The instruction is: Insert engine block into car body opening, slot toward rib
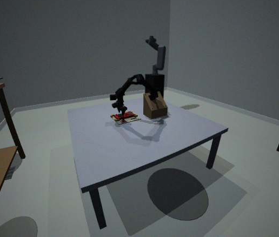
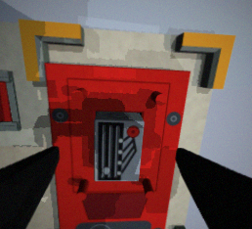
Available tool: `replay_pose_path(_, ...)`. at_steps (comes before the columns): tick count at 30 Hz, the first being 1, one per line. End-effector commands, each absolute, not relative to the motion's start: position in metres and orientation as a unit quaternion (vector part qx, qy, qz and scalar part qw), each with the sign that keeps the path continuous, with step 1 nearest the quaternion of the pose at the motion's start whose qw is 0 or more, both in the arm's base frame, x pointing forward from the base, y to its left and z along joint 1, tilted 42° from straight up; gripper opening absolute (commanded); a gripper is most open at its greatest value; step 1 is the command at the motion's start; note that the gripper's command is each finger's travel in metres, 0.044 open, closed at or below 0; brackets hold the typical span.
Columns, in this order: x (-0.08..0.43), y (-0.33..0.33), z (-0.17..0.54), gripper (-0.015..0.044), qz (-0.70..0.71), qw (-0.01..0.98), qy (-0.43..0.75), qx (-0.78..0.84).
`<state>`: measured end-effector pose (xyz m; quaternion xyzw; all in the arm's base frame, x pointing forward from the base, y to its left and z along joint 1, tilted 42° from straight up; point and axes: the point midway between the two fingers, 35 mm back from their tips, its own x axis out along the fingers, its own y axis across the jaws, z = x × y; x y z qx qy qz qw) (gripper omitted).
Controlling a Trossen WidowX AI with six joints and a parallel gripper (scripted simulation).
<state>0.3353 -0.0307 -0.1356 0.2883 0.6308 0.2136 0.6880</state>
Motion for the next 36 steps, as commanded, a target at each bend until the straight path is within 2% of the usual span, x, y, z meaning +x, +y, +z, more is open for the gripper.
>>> replay_pose_path(1,0.335,-0.031,-0.136,0.044,0.213,0.688,0.631,0.288)
replay_pose_path(13,0.335,-0.04,-0.124,0.044,0.213,0.688,0.631,0.29)
replay_pose_path(30,0.335,-0.04,-0.124,0.0,0.213,0.688,0.631,0.29)
replay_pose_path(36,0.335,-0.04,-0.124,0.0,0.213,0.688,0.631,0.29)
